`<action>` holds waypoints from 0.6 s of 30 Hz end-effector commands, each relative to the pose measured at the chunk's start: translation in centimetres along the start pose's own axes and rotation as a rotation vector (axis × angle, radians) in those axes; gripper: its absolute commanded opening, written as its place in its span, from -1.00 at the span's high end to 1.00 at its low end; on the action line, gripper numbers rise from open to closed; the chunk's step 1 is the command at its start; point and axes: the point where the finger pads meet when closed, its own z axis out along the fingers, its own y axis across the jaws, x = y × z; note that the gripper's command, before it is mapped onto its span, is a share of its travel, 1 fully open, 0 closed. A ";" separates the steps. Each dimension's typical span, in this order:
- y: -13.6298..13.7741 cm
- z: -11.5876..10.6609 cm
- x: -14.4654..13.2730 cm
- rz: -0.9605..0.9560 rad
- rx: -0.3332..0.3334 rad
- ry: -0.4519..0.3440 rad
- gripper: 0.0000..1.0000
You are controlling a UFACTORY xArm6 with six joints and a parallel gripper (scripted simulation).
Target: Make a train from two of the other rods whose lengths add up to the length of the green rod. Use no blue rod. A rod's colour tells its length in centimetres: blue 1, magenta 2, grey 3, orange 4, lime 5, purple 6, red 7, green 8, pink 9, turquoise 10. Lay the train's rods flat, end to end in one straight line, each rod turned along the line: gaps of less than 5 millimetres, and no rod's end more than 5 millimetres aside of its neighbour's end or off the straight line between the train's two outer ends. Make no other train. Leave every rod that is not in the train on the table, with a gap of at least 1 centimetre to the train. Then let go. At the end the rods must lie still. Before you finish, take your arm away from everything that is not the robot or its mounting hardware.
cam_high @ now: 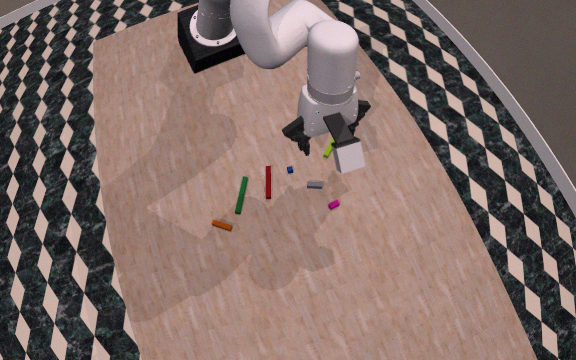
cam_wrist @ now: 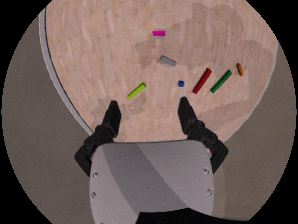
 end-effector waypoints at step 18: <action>-2.0 0.6 -2.1 0.605 -0.030 0.032 -1.00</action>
